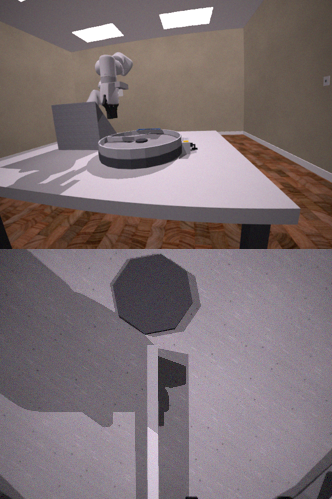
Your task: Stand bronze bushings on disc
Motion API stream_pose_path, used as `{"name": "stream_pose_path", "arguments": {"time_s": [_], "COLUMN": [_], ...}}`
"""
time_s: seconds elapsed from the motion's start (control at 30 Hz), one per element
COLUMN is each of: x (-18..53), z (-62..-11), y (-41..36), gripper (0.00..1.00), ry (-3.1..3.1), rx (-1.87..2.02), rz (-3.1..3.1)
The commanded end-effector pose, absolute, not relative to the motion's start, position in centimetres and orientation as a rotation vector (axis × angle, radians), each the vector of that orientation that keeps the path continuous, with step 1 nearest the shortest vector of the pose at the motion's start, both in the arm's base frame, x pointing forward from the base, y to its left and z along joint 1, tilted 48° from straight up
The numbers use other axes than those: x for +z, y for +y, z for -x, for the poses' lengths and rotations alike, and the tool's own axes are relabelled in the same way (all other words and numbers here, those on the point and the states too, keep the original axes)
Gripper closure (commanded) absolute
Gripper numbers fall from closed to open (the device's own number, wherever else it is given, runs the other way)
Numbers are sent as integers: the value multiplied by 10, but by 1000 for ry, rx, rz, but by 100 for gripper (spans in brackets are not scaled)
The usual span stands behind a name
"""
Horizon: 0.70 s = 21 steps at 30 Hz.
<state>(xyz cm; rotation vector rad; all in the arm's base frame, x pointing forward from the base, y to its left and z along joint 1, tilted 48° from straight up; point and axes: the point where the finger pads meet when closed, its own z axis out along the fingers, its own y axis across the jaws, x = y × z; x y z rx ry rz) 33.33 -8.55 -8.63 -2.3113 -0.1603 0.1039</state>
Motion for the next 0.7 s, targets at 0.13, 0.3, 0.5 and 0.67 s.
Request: {"name": "stream_pose_path", "arguments": {"time_s": [0.13, 0.3, 0.5, 0.67], "x": [-35, -5, 36, 72], "z": [-352, -361, -375, -388], "y": [-9, 37, 100, 153], "gripper": [59, 59, 59, 59], "ry": [-162, -162, -161, -161], "rx": [100, 100, 100, 100], "rz": [2311, 2311, 2314, 2314]}}
